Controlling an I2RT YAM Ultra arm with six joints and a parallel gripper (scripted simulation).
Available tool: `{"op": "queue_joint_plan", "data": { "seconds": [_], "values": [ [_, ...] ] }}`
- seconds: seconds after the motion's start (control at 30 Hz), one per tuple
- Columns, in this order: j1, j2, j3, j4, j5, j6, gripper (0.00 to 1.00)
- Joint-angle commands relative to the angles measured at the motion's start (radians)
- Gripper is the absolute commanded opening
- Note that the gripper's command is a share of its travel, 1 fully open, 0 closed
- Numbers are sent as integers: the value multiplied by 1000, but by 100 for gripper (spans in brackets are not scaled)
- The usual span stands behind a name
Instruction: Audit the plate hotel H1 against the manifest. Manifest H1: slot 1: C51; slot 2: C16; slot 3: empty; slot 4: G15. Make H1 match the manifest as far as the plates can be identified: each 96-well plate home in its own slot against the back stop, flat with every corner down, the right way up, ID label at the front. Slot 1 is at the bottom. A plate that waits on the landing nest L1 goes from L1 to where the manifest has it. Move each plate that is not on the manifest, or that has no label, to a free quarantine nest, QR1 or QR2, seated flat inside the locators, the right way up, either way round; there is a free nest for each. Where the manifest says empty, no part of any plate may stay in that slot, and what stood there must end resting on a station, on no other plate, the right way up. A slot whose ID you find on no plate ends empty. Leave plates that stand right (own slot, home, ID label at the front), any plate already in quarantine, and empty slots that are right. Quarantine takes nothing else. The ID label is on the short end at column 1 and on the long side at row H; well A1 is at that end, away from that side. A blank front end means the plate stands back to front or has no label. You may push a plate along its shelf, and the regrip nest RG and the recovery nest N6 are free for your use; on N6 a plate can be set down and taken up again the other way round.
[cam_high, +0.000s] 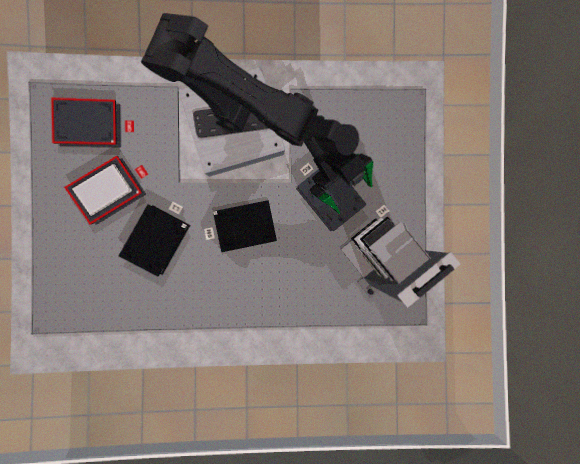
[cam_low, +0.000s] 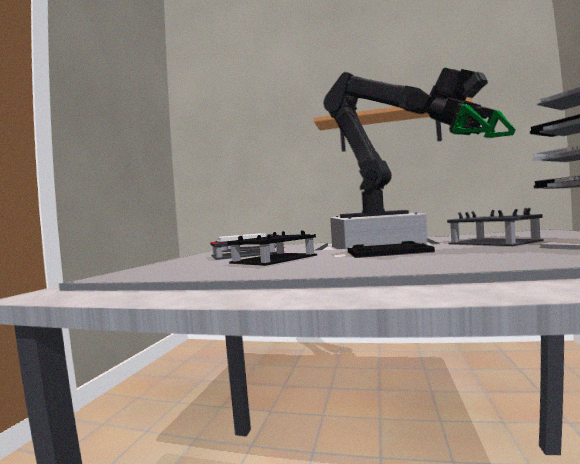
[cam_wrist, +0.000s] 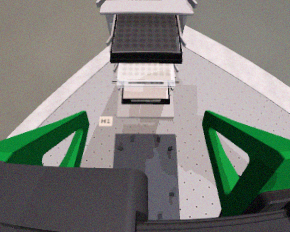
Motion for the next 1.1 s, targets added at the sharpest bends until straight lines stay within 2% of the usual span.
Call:
{"op": "queue_joint_plan", "data": {
  "seconds": [0.0,0.67,1.07],
  "values": [
    [-1,1,-5,37,4,1,100],
    [-5,46,-103,181,0,-1,100],
    [-34,118,-75,232,-25,-17,100]
  ]
}}
